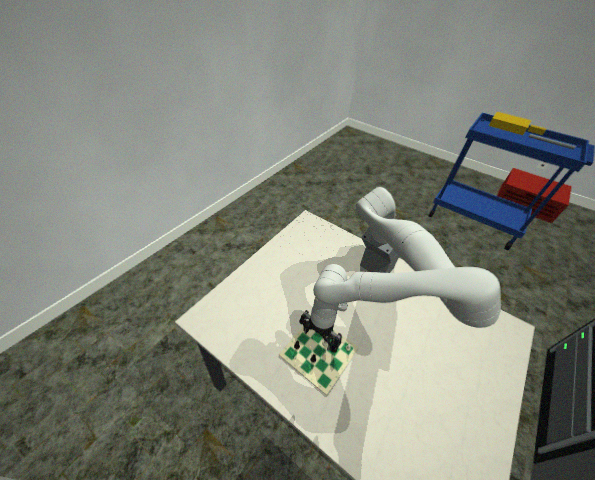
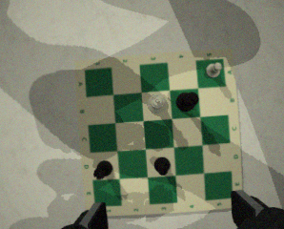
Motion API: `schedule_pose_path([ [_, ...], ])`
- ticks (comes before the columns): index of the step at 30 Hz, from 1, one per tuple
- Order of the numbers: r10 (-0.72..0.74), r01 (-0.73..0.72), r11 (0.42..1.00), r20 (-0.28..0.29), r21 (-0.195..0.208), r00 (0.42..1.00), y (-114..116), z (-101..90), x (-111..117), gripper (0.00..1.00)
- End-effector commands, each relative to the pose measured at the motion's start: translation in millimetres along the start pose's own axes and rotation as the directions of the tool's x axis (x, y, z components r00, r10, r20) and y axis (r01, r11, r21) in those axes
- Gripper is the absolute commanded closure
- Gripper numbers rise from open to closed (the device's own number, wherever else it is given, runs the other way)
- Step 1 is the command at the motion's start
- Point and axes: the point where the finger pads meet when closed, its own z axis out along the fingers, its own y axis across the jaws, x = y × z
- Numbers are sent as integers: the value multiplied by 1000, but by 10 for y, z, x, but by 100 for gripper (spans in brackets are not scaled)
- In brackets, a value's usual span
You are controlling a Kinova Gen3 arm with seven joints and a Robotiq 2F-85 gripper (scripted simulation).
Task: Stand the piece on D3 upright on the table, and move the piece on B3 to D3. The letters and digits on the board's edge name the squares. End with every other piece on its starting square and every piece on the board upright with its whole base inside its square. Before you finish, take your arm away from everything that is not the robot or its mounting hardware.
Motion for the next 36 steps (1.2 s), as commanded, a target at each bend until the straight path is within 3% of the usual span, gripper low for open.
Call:
schedule_pose_path([
  [1, 0, 0, 1000, 1, 0, 1000, 1, -3, -3, 0],
  [19, -36, 36, 999, 1, 0, 999, 1, 1, -3, 0],
  [36, -189, 189, 982, 1, 0, 982, 3, 19, -5, 0],
])
